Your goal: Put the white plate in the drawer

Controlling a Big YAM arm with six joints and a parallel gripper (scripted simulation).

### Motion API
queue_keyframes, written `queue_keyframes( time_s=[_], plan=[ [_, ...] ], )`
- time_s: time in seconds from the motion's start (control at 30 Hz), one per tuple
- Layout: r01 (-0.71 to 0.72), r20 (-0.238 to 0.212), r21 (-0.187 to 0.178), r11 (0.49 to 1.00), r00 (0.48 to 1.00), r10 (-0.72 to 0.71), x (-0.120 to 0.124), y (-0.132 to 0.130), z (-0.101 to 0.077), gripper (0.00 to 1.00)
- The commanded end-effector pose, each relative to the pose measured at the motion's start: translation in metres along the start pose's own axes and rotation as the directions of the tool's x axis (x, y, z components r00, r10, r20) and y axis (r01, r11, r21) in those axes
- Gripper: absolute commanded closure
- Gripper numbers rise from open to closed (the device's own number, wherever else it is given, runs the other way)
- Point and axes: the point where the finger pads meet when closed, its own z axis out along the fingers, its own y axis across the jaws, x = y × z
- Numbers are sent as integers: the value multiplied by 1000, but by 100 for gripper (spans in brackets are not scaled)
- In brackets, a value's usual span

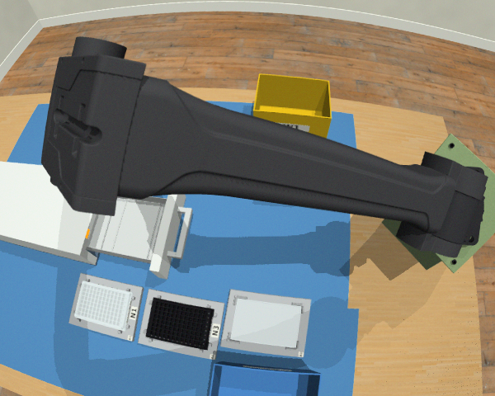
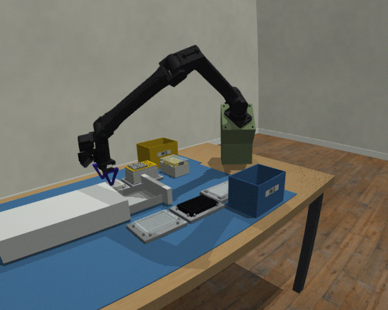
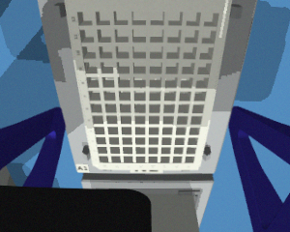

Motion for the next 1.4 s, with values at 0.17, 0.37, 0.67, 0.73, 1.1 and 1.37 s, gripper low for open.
queue_keyframes(
  time_s=[0.17, 0.37, 0.67, 0.73, 1.1, 1.37],
  plan=[
    [14, 35, 10, 1000, 999, -14, -21, 5, 0, 0],
    [10, 26, 6, 1000, 1000, -10, -17, 3, 10, 0],
    [4, 39, 14, 1000, 999, -5, -21, -4, 14, 0],
    [10, 46, 16, 1000, 999, -10, -24, -1, 11, 0],
    [-1, 32, 9, 1000, 1000, 0, -19, -2, 21, 0],
    [-1, 32, 9, 1000, 1000, 0, -19, -2, 21, 0]
  ],
)
